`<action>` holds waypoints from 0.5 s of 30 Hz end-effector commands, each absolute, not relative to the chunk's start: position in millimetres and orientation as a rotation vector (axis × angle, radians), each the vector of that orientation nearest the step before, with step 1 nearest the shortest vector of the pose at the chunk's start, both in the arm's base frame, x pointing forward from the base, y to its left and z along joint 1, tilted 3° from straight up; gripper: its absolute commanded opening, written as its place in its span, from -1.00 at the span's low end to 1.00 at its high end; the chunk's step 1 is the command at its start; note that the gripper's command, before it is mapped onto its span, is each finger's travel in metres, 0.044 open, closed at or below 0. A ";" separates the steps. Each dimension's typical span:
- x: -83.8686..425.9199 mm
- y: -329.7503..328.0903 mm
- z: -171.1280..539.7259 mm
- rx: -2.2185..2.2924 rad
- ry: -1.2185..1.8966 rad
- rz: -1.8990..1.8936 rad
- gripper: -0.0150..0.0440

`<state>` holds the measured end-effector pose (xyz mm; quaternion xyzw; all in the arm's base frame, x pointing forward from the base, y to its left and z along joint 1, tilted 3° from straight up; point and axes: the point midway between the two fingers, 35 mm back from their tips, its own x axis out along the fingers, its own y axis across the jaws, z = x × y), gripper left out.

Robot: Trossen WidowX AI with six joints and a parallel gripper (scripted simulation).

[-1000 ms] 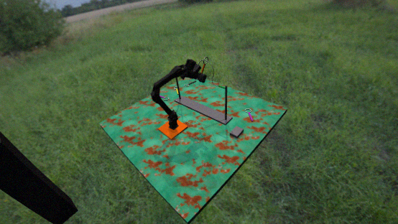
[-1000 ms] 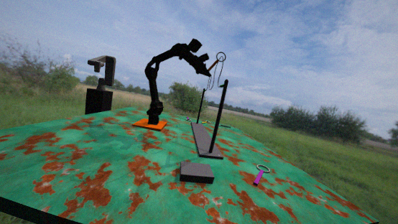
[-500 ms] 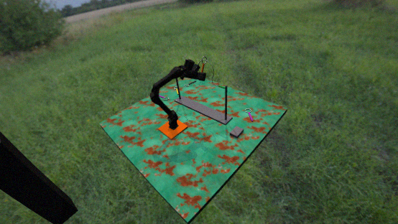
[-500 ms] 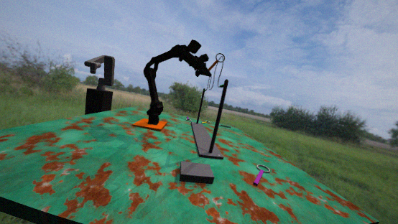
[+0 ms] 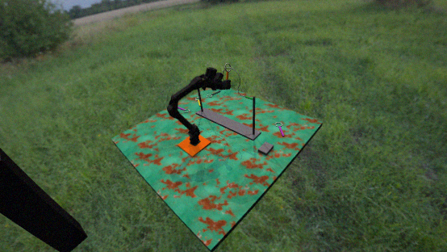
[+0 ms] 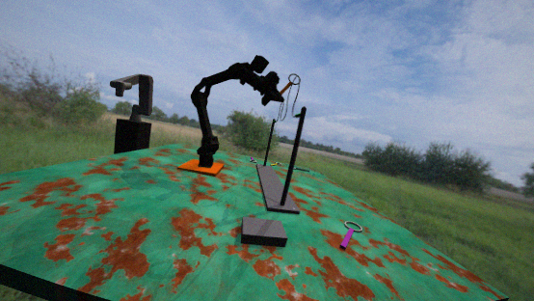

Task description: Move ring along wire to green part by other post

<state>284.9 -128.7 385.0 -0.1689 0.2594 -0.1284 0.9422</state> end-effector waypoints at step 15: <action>284.4 -135.1 387.7 -0.567 0.512 -0.315 -1.00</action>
